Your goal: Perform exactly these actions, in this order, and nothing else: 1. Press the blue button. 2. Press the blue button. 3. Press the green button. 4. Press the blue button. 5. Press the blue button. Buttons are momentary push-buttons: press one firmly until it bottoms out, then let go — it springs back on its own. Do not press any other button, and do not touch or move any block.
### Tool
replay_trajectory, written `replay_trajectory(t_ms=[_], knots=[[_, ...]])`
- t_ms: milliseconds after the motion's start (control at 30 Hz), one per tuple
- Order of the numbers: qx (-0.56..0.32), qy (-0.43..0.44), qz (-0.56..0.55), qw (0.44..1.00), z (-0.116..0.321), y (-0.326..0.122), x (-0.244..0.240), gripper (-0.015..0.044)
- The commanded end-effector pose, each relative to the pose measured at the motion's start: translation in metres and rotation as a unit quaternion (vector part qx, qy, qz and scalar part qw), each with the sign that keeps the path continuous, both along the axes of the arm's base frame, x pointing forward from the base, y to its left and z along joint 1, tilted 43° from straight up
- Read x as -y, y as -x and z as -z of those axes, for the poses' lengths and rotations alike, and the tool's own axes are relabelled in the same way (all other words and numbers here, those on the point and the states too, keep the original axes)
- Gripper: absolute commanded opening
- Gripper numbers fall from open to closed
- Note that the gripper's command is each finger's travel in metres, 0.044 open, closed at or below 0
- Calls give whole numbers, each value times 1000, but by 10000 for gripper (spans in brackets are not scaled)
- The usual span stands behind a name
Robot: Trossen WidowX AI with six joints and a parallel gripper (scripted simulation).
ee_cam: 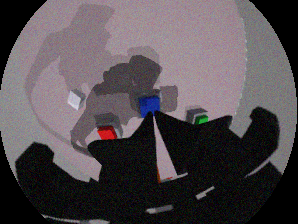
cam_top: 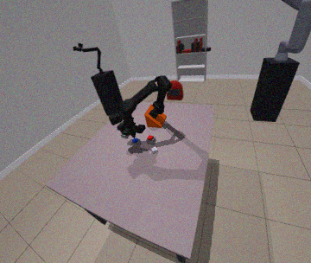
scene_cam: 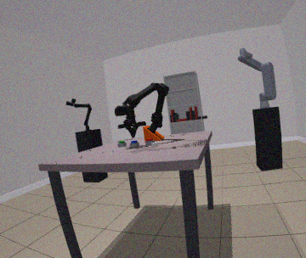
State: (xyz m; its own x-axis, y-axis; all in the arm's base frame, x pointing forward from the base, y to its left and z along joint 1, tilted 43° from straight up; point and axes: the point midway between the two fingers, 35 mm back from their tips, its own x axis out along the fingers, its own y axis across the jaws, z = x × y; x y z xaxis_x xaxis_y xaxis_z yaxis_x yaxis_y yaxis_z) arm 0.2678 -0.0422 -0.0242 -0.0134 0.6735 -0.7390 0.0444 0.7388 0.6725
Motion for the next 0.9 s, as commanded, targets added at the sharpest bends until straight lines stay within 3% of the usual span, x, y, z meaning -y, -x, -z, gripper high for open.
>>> replay_trajectory(t_ms=[0, 867], knots=[[-2, -2, 2, 1000, 6, 0, -6, 20], [-2, -3, 2, 1000, 20, 1, -20, 20]])
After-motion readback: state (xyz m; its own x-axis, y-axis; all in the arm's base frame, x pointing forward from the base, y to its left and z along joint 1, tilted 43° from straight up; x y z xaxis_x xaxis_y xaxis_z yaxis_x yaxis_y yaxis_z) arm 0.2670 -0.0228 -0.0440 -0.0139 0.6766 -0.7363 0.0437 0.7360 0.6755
